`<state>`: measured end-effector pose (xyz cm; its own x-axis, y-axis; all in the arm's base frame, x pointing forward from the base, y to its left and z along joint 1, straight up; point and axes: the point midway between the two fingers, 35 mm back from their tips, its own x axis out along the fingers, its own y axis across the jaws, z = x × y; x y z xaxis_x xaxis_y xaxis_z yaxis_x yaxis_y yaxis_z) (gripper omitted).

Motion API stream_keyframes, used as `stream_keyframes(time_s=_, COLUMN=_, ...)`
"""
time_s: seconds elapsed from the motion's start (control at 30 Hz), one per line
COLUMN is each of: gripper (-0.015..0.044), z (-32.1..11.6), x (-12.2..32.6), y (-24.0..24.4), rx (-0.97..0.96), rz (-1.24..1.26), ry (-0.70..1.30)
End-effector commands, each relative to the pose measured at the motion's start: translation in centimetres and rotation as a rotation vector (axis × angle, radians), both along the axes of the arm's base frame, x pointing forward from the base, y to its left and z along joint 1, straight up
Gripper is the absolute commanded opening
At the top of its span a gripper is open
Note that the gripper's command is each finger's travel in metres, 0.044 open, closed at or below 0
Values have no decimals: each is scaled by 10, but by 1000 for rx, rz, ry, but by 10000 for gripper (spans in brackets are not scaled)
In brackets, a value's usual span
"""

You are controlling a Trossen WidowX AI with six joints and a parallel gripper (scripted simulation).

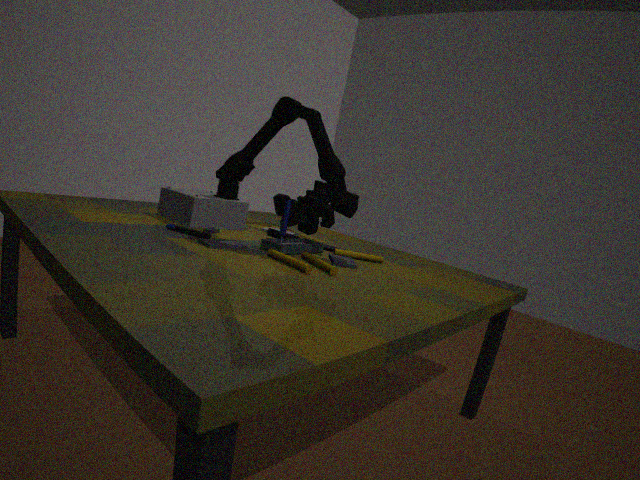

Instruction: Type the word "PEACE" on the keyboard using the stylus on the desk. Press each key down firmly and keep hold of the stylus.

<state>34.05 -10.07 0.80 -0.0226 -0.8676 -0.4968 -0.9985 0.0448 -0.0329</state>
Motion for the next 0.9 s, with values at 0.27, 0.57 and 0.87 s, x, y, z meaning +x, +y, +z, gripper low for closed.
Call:
stream_keyframes(time_s=0.27, gripper=81, z=-5, x=-1, y=-1, rx=-4, rz=2, ry=11)
stream_keyframes(time_s=0.57, gripper=81, z=-8, x=-1, y=-1, rx=-4, rz=2, ry=11)
stream_keyframes(time_s=0.87, gripper=81, z=-11, x=-1, y=-1, rx=-4, rz=2, ry=11)
